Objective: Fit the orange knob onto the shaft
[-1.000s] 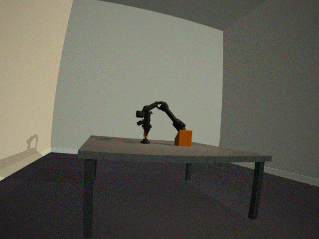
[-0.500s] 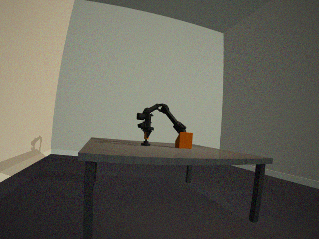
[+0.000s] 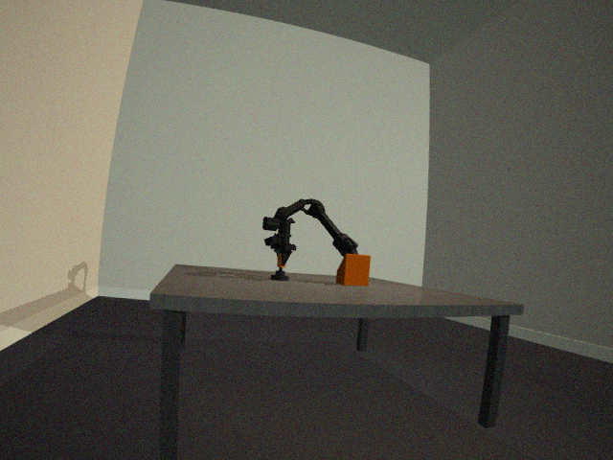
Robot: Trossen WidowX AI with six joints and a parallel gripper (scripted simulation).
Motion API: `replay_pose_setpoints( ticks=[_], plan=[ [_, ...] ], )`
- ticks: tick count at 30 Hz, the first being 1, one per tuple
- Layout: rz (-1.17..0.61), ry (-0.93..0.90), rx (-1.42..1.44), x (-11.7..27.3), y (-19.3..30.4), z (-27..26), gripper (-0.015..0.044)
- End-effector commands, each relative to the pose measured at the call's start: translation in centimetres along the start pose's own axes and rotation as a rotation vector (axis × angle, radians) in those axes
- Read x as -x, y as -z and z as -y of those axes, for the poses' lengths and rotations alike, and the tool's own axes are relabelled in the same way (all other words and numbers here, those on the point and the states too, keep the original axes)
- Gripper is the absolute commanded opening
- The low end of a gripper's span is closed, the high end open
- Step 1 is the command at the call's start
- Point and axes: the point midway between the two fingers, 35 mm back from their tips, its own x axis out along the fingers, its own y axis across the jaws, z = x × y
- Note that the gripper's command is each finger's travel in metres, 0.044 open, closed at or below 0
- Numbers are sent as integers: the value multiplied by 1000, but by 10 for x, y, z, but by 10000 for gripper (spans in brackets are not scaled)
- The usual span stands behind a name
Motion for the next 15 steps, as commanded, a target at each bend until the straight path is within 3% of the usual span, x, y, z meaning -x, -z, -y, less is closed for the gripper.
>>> replay_pose_setpoints(
  ticks=[1,5,15],
  plan=[
    [8,-2,48,4,-3,0,0],
    [9,-2,193,5,-4,1,0],
    [9,-1,204,0,-6,2,0]
  ],
)
